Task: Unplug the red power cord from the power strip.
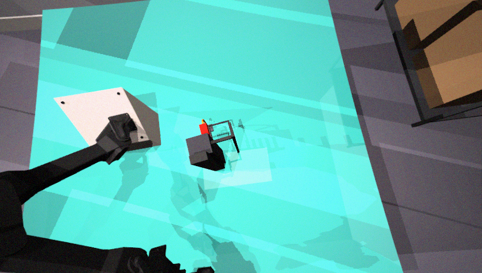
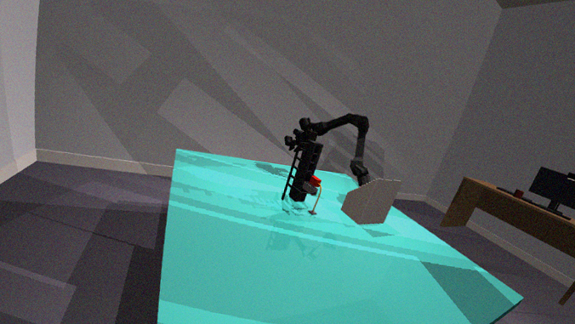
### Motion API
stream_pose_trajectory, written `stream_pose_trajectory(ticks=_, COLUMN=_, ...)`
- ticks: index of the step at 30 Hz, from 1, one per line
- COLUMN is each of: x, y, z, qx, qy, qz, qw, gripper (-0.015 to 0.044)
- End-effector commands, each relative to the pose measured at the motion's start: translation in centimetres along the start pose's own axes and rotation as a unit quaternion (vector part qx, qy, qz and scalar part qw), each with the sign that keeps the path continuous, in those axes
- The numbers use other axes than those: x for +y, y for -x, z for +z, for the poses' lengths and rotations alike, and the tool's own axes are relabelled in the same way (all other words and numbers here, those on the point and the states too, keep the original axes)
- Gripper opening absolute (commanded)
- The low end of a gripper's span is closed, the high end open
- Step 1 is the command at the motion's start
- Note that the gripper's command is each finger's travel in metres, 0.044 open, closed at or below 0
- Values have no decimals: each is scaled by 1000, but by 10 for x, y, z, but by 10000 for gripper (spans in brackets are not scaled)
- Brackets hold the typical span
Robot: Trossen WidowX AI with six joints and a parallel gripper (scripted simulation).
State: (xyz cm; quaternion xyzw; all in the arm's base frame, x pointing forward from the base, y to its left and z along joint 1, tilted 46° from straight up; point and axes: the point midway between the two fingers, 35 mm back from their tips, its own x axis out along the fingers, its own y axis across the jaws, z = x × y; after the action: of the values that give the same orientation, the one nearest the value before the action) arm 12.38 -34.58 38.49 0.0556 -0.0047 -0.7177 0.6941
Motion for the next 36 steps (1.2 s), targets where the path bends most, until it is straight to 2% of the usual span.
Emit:
stream_pose_trajectory(ticks=1, x=37, y=9, z=-16, qx=21, qy=29, qz=55, qw=998, gripper=160)
stream_pose_trajectory(ticks=10, x=115, y=47, z=-51, qx=57, qy=94, qz=179, qw=978, gripper=160)
stream_pose_trajectory(ticks=23, x=200, y=128, z=-98, qx=84, qy=190, qz=340, qw=917, gripper=160)
stream_pose_trajectory(ticks=36, x=264, y=231, z=-157, qx=52, qy=356, qz=492, qw=793, gripper=160)
